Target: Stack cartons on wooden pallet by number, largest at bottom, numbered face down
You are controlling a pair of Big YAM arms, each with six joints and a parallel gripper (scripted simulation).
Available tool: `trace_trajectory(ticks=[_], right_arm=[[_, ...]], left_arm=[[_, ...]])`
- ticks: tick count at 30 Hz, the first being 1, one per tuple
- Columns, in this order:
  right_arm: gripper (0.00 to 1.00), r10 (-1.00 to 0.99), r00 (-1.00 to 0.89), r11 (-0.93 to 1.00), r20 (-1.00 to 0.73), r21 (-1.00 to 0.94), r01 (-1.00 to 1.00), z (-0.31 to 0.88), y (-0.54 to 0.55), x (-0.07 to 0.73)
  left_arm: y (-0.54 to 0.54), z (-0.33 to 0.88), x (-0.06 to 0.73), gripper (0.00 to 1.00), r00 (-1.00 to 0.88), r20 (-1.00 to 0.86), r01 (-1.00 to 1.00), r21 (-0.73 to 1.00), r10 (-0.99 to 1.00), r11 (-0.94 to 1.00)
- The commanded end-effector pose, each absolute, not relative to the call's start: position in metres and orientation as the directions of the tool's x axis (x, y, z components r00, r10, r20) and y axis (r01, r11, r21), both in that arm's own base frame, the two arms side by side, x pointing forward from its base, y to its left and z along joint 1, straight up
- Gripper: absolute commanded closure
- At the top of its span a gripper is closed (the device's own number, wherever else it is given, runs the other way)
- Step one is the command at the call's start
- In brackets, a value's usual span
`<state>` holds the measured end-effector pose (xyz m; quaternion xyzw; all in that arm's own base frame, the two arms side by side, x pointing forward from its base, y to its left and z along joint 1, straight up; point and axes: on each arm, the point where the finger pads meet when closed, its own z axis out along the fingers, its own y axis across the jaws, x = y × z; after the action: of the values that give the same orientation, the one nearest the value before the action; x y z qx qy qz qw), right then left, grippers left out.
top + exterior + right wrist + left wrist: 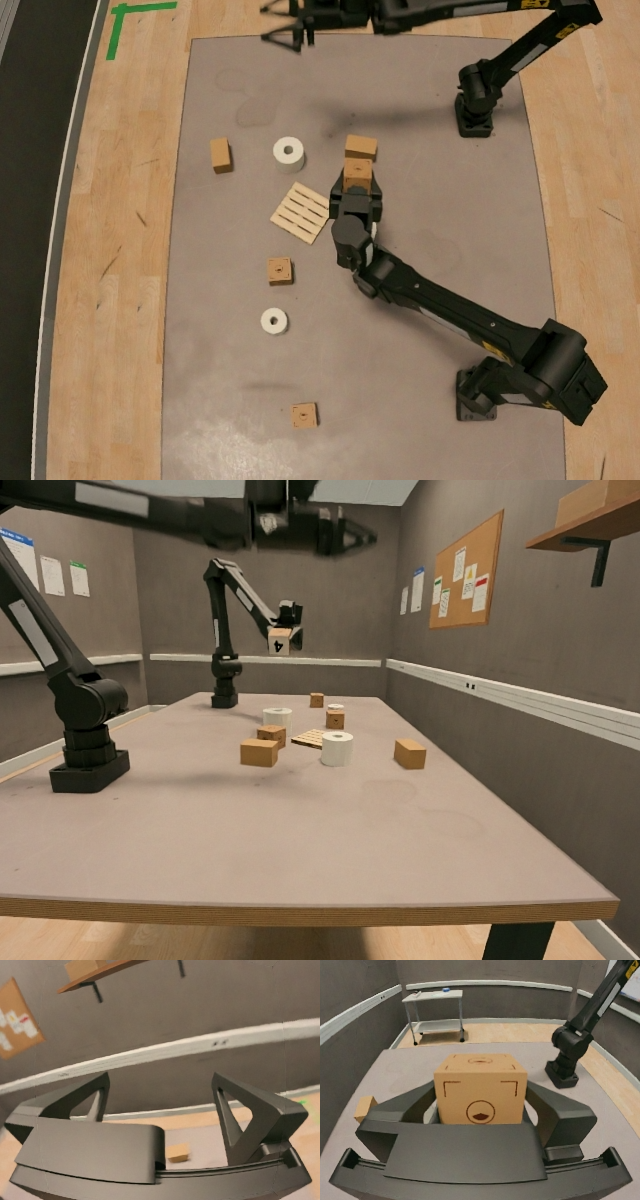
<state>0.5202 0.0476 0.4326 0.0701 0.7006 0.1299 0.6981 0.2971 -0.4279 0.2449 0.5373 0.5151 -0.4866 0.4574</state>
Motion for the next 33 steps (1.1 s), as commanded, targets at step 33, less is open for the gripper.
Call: trace_trajectory(ticks=[33], right_arm=[[0.00,0.900,-0.431,-0.136,0.069,0.983,-0.125,0.240,0.214,0.394]], left_arm=[[-0.431,0.261,0.303,0.50,0.010,-0.996,0.999,0.006,0.086,-0.048]])
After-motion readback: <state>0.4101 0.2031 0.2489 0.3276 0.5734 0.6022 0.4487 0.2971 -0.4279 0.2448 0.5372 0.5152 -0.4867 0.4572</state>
